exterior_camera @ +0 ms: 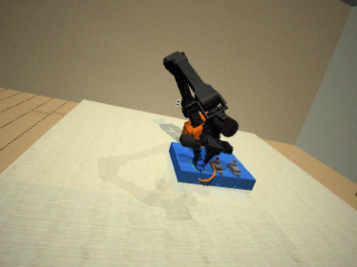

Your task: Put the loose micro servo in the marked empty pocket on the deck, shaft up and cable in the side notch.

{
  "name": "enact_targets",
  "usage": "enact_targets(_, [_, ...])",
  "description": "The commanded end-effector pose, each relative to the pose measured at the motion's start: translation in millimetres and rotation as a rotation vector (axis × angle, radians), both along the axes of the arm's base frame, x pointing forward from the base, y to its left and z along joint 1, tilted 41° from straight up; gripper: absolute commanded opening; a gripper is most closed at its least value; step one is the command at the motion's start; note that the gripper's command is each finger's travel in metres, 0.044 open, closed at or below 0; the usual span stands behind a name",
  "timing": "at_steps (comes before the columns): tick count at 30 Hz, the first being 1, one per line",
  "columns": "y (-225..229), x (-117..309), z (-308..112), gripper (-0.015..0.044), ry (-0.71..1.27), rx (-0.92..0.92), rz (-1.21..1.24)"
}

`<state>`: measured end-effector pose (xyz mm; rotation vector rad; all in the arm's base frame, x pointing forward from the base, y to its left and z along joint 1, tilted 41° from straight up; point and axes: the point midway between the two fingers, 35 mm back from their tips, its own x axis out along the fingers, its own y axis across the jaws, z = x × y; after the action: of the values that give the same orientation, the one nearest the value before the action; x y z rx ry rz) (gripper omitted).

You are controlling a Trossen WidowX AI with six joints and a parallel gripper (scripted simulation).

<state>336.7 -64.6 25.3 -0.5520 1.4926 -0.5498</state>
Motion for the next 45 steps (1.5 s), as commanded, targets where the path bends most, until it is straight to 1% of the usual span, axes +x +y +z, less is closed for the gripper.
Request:
enact_targets(1, [-2.6, -0.4, -2.9, 0.0, 0.004, -0.004, 0.004])
enact_targets(4, [-4.2, -0.4, -4.8, 0.0, 0.004, -0.004, 0.004])
enact_targets(11, [-2.4, -0.3, -3.3, 0.0184, 0.004, -0.004, 0.004])
enact_targets(14, [2.5, 0.1, 2.0, 0.0187, 0.004, -0.003, 0.004])
enact_targets(17, [18.7, -1.7, 20.7, 0.0187, 0.004, -0.002, 0.004])
enact_targets(21, [21.1, -1.2, 22.8, 0.0187, 0.004, -0.002, 0.004])
enact_targets(25, [32.2, -20.1, 32.3, 0.0293, 0.001, 0.0, 0.015])
enact_targets(27, [43.3, -42.3, 43.5, 0.0345, 0.004, 0.003, 0.013])
enact_targets(30, [58.0, -87.7, 62.5, 0.0424, 0.009, 0.004, 0.008])
enact_targets(31, [60.0, -98.0, 66.2, 0.044, 0.01, 0.002, 0.006])
enact_targets(33, [61.7, -109.7, 70.2, 0.044, 0.011, 0.0, 0.005])
enact_targets(39, [63.1, -111.1, 72.1, 0.044, 0.011, 0.0, 0.005])
enact_targets(45, [87.9, -110.2, 102.1, 0.044, 0.006, -0.001, 0.012])
